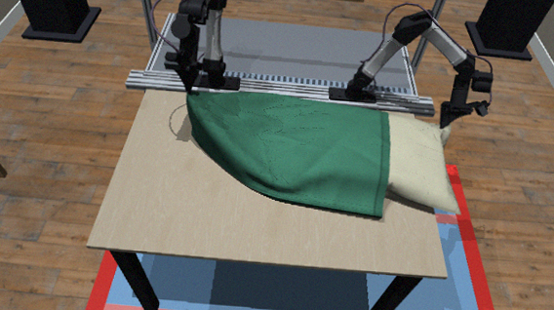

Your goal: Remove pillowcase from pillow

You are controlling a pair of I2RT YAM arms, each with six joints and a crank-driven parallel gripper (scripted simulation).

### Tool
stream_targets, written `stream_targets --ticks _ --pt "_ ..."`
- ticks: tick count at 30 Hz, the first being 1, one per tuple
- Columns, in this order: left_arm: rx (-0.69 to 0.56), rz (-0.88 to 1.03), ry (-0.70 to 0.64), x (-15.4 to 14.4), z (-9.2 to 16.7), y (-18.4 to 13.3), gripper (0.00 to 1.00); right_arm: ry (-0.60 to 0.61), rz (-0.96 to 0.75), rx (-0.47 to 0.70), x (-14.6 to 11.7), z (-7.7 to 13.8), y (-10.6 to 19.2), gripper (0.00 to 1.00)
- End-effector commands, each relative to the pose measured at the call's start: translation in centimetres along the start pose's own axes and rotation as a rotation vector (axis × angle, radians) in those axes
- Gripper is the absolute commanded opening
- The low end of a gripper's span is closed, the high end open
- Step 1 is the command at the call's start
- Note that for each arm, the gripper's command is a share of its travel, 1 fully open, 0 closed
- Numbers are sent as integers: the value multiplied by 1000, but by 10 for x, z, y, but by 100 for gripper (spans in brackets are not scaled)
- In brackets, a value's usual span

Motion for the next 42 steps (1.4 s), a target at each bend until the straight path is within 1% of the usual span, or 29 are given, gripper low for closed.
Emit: stream_targets --ticks 1,9,11,13,14,16,23,25,28,30,31,32,33,36,40,42 --pt "-11 -39 -12 0 -4 -5 1 -162 21 -55 36 19 -10 1" --pt "-11 -35 -14 1 -3 -4 1 -300 31 -78 67 39 -13 1" --pt "-11 -35 -14 1 -3 -4 1 -338 43 -67 74 46 -8 1" --pt "-11 -35 -14 1 -3 -4 1 -338 43 -67 74 46 -8 1" --pt "-11 -35 -14 1 -3 -4 1 -334 36 -80 76 42 -12 1" --pt "-11 -35 -14 1 -3 -4 1 -382 34 -84 82 55 -13 1" --pt "-11 -35 -14 1 -3 -4 1 -488 41 -90 104 77 -12 1" --pt "-11 -35 -14 1 -3 -4 1 -509 52 -75 110 79 -6 1" --pt "-11 -35 -14 1 -3 -4 1 -559 46 -90 117 93 -11 1" --pt "-11 -35 -14 1 -3 -4 1 -559 46 -90 117 93 -11 1" --pt "-11 -35 -14 1 -3 -4 1 -555 47 -90 120 88 -11 1" --pt "-11 -35 -14 1 -3 -4 1 -571 47 -93 122 92 -11 1" --pt "-11 -35 -14 1 -3 -4 1 -603 54 -75 124 103 -5 1" --pt "-11 -35 -14 1 -3 -4 1 -644 49 -88 131 113 -9 1" --pt "-11 -35 -14 1 -3 -4 1 -700 55 -83 141 127 -6 1" --pt "-11 -35 -14 1 -3 -4 1 -718 53 -90 145 130 -7 1"
Point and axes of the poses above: on each arm, the point where the finger pads meet when closed, its own z axis back along the fingers, its own y axis across the jaws, x = y × z, the point moved 3 cm from there along z, back along the fingers, and after that the axes turned 4 degrees about z, right-handed, at the moved point
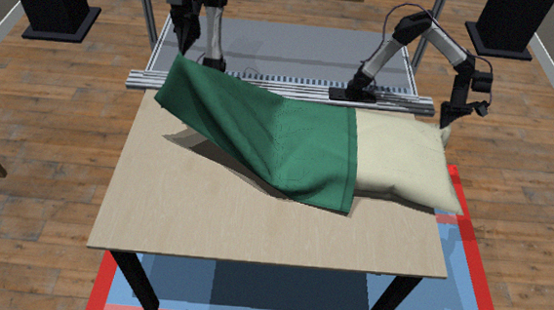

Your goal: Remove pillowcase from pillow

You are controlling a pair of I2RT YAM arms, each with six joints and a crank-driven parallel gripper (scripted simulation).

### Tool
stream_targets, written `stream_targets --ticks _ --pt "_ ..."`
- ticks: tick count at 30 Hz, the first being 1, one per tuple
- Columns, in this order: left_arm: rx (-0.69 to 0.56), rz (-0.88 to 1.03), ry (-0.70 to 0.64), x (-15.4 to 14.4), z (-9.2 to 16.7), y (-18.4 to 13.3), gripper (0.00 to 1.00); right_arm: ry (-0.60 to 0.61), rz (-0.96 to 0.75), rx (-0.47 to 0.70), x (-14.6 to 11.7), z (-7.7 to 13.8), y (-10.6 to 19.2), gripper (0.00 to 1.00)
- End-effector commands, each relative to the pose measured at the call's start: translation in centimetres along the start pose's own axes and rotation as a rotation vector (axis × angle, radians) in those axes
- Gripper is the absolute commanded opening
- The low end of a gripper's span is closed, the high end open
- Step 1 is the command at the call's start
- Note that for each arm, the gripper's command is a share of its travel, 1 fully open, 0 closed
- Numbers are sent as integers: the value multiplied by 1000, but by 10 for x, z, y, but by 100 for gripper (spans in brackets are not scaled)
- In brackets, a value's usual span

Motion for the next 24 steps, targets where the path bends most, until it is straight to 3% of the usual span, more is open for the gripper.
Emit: stream_targets --ticks 1,3,7,9,20,24 --pt "-11 -33 -15 1 -3 -3 1 -170 12 -45 47 14 -9 1" --pt "-11 -33 -15 1 -3 -3 1 -204 12 -40 56 21 -8 1" --pt "-11 -33 -15 1 -3 -3 1 -206 13 -55 58 15 -12 1" --pt "-11 -33 -15 1 -3 -3 1 -255 11 -59 68 30 -13 1" --pt "-11 -33 -15 1 -3 -3 1 -402 12 -51 106 57 -10 1" --pt "-11 -33 -15 1 -3 -3 1 -403 13 -67 109 51 -14 1"
Point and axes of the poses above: on each arm, the point where the finger pads meet when closed, its own z axis back along the fingers, its own y axis across the jaws, x = y × z, the point moved 3 cm from there along z, back along the fingers, and after that the axes turned 4 degrees about z, right-handed, at the moved point
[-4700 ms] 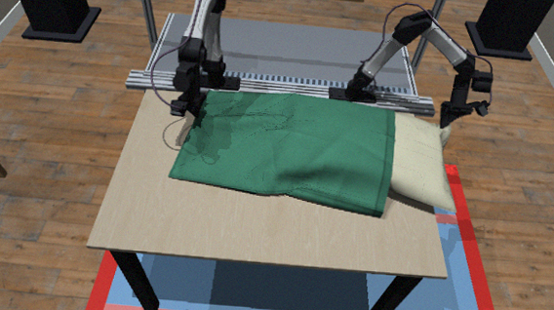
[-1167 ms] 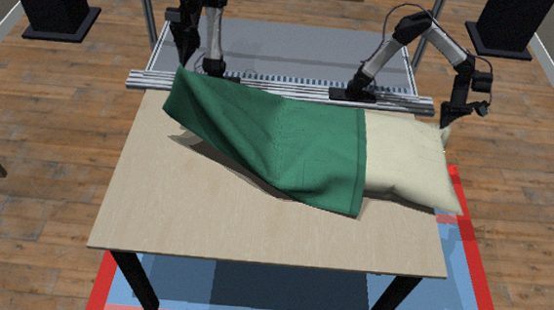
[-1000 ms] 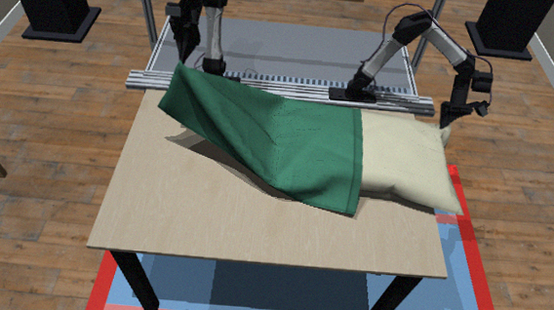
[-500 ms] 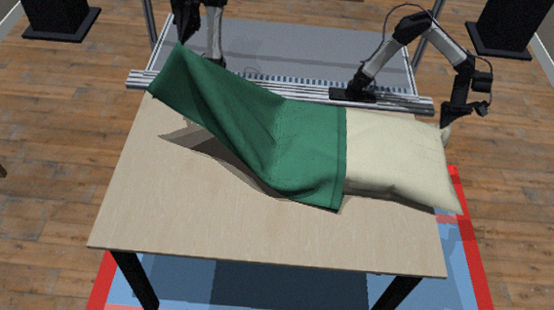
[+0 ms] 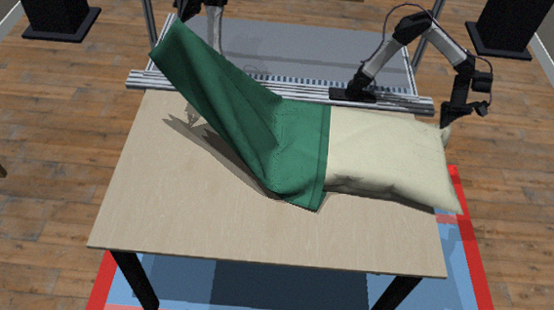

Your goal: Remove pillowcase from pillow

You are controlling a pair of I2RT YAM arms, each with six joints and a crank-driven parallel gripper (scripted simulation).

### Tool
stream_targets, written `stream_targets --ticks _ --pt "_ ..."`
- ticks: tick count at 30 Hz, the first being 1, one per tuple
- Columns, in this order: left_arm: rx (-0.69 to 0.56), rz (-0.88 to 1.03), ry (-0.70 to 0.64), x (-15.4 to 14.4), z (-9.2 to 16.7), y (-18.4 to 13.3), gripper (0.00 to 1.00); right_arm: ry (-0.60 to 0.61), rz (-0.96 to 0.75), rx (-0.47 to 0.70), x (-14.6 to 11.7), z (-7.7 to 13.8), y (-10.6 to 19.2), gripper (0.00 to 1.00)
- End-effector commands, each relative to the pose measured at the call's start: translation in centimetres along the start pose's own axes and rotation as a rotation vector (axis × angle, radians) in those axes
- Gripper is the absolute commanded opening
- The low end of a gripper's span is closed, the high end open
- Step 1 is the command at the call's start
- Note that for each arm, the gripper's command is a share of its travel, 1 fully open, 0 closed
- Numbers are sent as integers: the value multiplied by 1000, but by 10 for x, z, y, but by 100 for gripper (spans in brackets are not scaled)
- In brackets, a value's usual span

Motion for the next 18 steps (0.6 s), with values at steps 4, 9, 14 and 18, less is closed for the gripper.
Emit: stream_targets --ticks 4,9,14,18 --pt "-11 -33 -15 1 -3 -3 1 -182 4 -31 54 18 -7 1" --pt "-11 -33 -15 1 -3 -3 1 -242 3 -38 71 26 -9 1" --pt "-11 -33 -15 1 -3 -3 1 -293 2 -42 86 35 -11 1" --pt "-11 -33 -15 1 -3 -3 1 -299 2 -40 87 31 -10 1"
Point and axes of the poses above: on each arm, the point where the finger pads meet when closed, its own z axis back along the fingers, its own y axis across the jaws, x = y × z, the point moved 3 cm from there along z, back along the fingers, and after that the axes turned 4 degrees about z, right-handed, at the moved point
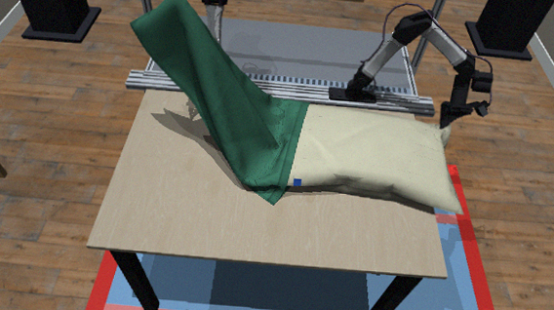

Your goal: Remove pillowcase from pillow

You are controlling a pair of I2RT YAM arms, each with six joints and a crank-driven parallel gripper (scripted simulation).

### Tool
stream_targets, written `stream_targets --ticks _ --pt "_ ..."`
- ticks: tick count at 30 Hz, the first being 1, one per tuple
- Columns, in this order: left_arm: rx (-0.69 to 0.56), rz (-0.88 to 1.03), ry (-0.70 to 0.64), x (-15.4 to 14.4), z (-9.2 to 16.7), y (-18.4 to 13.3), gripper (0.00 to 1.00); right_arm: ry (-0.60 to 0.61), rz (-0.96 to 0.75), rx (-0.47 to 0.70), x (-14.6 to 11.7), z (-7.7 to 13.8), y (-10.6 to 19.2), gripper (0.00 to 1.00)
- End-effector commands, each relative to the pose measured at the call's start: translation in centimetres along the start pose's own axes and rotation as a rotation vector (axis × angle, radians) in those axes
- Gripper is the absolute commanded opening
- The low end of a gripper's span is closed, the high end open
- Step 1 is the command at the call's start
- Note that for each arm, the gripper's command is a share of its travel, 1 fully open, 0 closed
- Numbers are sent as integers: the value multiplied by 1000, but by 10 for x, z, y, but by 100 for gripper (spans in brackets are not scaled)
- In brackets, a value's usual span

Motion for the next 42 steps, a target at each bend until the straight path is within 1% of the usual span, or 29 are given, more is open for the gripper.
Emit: stream_targets --ticks 1,12,14,16,20,22,25,26,28,29,31,32,33,42 --pt "-11 -33 -15 1 -3 -3 1 -125 1 -22 39 11 -6 1" --pt "-11 -33 -15 1 -3 -3 1 -255 -6 -31 79 28 -10 1" --pt "-11 -33 -15 1 -3 -3 1 -255 -6 -31 79 28 -10 1" --pt "-11 -33 -15 1 -3 -3 1 -246 -5 -29 76 22 -8 1" --pt "-11 -33 -15 1 -3 -3 1 -233 -4 -13 72 21 -6 1" --pt "-11 -33 -15 1 -3 -3 1 -272 -12 -14 85 34 -8 1" --pt "-11 -33 -15 1 -3 -3 1 -271 -15 -13 85 35 -8 1" --pt "-11 -33 -15 1 -3 -3 1 -252 -16 -10 77 32 -6 1" --pt "-11 -33 -15 1 -3 -3 1 -252 -15 -10 77 31 -6 1" --pt "-11 -33 -15 1 -3 -3 1 -222 -15 -6 65 26 -5 1" --pt "-11 -33 -15 1 -3 -3 1 -222 -15 -6 65 26 -5 1" --pt "-11 -33 -15 1 -3 -3 1 -253 -12 -15 78 31 -7 1" --pt "-11 -33 -15 1 -3 -3 1 -263 -13 -12 82 34 -7 1" --pt "-11 -21 -25 5 0 0 1 -258 -17 -13 80 34 -7 1"
Point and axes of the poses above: on each arm, the point where the finger pads meet when closed, its own z axis back along the fingers, its own y axis across the jaws, x = y × z, the point moved 3 cm from there along z, back along the fingers, and after that the axes turned 4 degrees about z, right-handed, at the moved point
